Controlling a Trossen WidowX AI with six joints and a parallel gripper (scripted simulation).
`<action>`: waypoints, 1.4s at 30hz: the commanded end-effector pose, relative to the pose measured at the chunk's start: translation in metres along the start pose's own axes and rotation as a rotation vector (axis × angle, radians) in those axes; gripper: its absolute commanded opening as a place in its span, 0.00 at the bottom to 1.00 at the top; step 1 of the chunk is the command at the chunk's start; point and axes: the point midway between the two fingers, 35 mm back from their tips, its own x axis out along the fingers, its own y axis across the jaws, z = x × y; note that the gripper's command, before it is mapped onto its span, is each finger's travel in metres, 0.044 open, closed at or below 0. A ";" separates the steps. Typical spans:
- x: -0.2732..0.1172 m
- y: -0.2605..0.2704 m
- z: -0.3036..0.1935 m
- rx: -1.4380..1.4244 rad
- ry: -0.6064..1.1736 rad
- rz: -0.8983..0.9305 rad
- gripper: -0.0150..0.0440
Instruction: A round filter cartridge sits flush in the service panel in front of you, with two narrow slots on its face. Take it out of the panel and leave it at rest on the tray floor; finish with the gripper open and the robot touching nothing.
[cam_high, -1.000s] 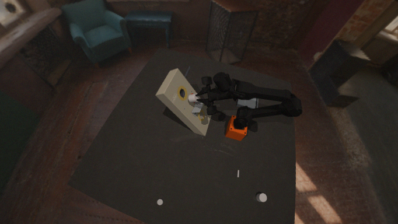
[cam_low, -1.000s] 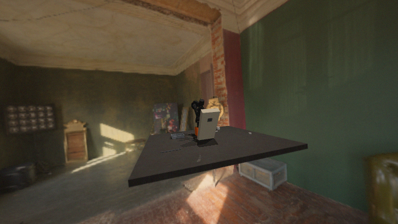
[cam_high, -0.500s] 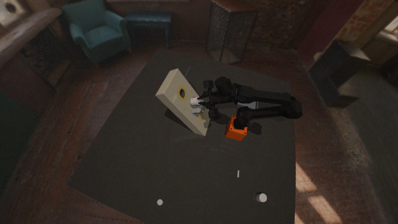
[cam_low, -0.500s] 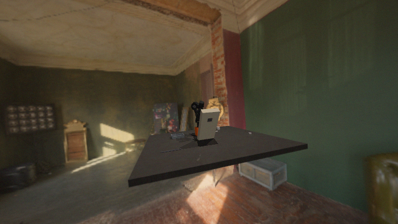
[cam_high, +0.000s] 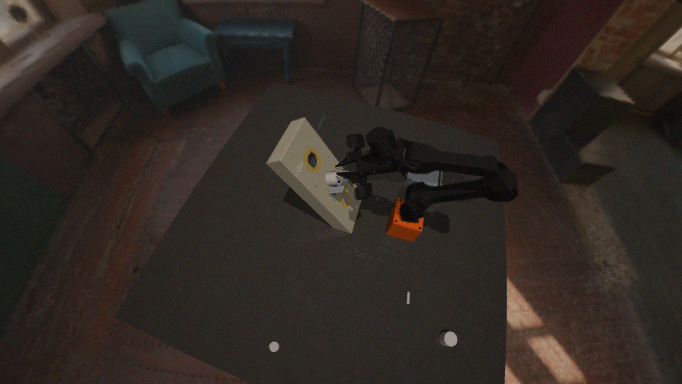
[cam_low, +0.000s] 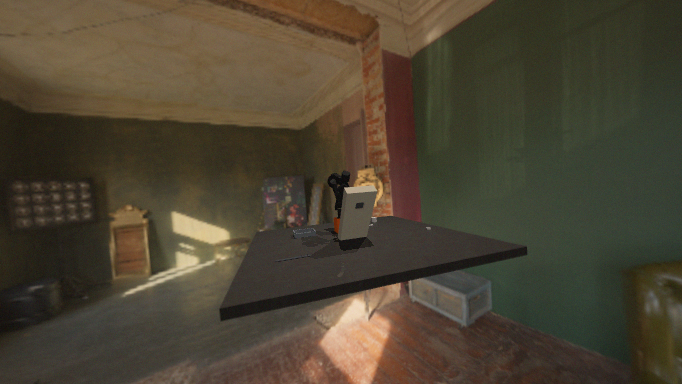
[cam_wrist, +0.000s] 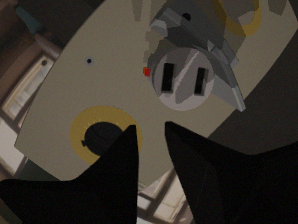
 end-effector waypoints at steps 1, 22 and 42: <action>-0.006 0.031 -0.029 -0.004 0.008 0.011 0.41; -0.044 0.073 -0.068 -0.338 -0.020 -0.028 0.77; -0.012 0.010 -0.004 -1.914 0.087 -0.417 0.77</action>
